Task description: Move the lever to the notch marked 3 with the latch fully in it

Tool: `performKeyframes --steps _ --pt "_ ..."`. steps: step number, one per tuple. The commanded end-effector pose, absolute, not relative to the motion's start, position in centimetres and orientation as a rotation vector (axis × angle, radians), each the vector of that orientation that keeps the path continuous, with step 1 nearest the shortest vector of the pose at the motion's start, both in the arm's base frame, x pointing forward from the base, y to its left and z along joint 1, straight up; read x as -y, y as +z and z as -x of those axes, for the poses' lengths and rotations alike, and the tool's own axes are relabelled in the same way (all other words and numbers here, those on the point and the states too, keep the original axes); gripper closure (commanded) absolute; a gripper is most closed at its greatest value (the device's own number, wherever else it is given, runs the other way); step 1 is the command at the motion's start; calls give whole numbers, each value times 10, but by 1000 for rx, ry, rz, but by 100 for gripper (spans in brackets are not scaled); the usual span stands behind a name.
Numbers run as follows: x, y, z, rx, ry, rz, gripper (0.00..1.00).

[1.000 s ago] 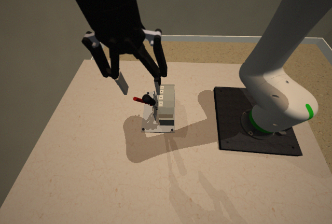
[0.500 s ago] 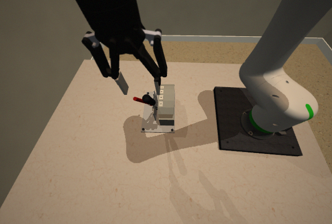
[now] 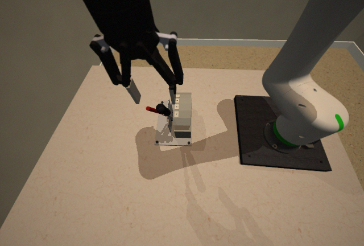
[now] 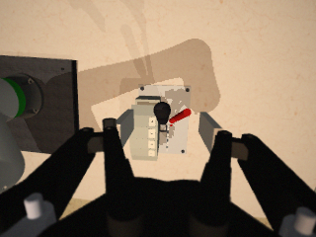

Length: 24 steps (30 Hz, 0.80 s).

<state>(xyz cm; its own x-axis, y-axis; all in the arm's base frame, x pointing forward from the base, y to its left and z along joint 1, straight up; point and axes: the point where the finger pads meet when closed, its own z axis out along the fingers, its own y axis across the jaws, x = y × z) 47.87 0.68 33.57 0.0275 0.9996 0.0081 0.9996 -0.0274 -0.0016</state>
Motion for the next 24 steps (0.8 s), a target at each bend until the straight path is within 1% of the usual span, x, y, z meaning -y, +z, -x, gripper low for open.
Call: performKeyframes --steps 1,24 --pt "-7 336 -479 2186 -8 2247 43" --pt "-7 325 -479 2186 -8 2247 43"
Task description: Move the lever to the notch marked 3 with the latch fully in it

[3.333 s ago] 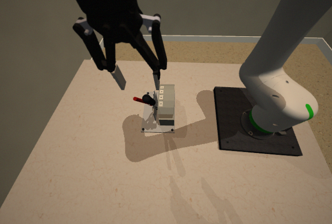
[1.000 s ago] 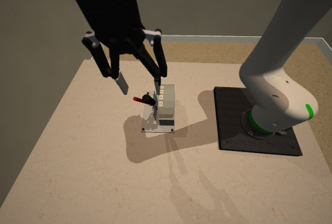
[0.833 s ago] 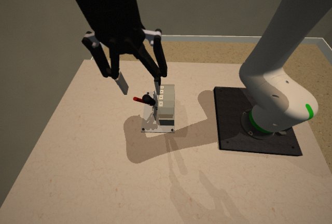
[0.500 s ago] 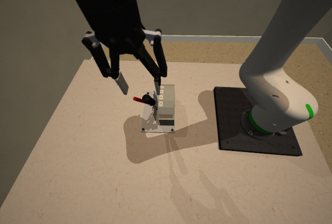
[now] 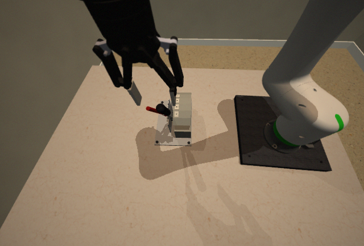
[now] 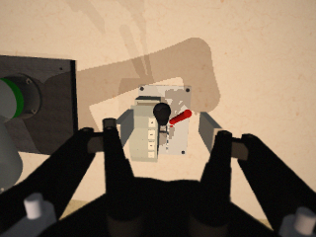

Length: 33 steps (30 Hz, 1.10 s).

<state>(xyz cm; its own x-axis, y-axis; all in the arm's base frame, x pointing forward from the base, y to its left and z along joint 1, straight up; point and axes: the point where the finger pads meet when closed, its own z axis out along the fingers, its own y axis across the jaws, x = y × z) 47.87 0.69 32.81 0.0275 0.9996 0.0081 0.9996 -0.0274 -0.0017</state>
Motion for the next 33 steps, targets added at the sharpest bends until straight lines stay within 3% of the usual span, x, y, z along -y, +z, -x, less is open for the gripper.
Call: performKeyframes --steps 1,33 --pt "-7 323 -479 2186 -8 2247 43" --pt "-7 266 -479 2186 -8 2247 43"
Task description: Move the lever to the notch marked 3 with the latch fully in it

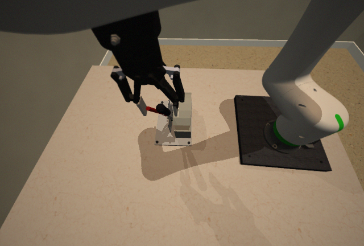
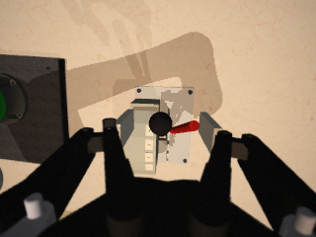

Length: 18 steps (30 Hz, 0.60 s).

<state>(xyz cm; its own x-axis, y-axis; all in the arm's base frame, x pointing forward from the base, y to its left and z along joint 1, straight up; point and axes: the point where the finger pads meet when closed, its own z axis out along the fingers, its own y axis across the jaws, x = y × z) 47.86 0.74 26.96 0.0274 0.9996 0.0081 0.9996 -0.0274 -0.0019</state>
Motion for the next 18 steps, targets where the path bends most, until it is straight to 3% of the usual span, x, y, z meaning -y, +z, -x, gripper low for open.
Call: performKeyframes --steps 1,18 --pt "-7 264 -479 2186 -8 2247 43" --pt "-7 260 -479 2186 -8 2247 43"
